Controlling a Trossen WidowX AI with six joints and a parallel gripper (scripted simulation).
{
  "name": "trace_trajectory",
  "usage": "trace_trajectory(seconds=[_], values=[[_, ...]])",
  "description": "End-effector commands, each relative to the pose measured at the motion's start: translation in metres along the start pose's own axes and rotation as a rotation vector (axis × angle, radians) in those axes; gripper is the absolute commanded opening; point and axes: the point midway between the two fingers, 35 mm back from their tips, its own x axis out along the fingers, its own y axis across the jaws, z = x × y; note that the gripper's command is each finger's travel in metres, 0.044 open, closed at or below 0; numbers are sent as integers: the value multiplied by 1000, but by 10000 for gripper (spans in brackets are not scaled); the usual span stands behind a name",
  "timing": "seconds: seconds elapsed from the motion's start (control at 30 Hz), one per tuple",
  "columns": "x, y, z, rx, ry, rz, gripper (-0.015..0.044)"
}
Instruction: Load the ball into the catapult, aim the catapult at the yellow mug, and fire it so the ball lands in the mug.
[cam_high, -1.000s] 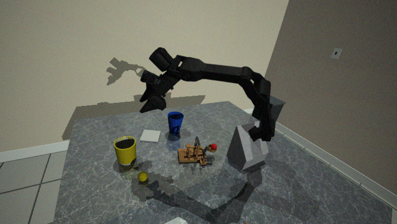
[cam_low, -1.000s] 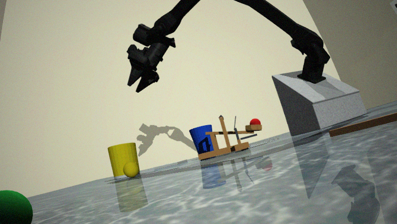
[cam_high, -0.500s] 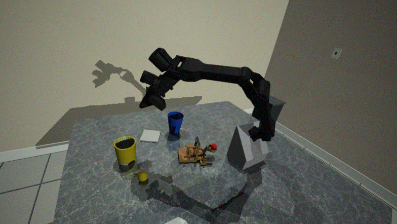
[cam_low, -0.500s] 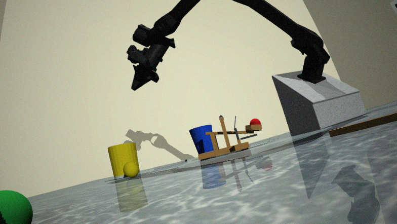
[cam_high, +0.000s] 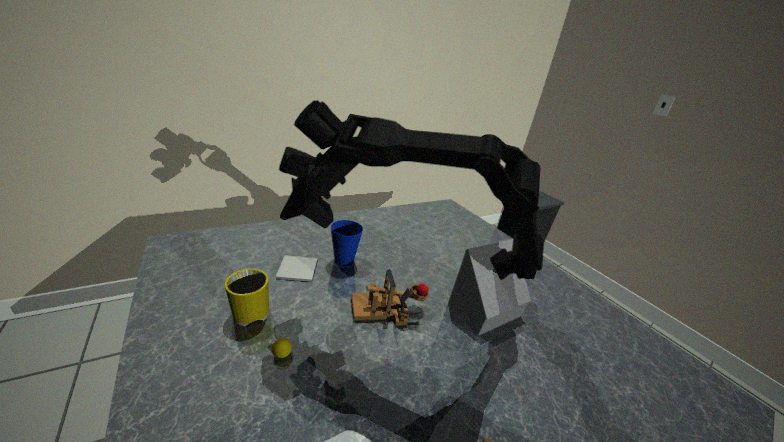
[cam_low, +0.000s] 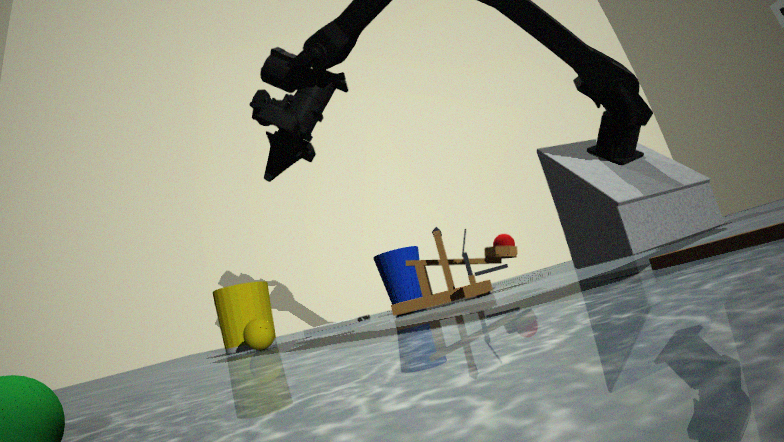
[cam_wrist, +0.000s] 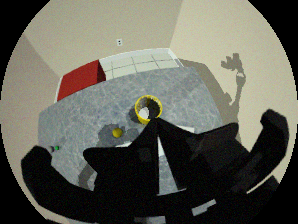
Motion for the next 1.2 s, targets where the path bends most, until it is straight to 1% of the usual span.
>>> trace_trajectory(seconds=[0.0,0.53,1.17], values=[[7,18,-16,-81,60,-24,0],[8,69,-89,-441,310,-104,0],[-21,113,-185,-888,645,-105,0]])
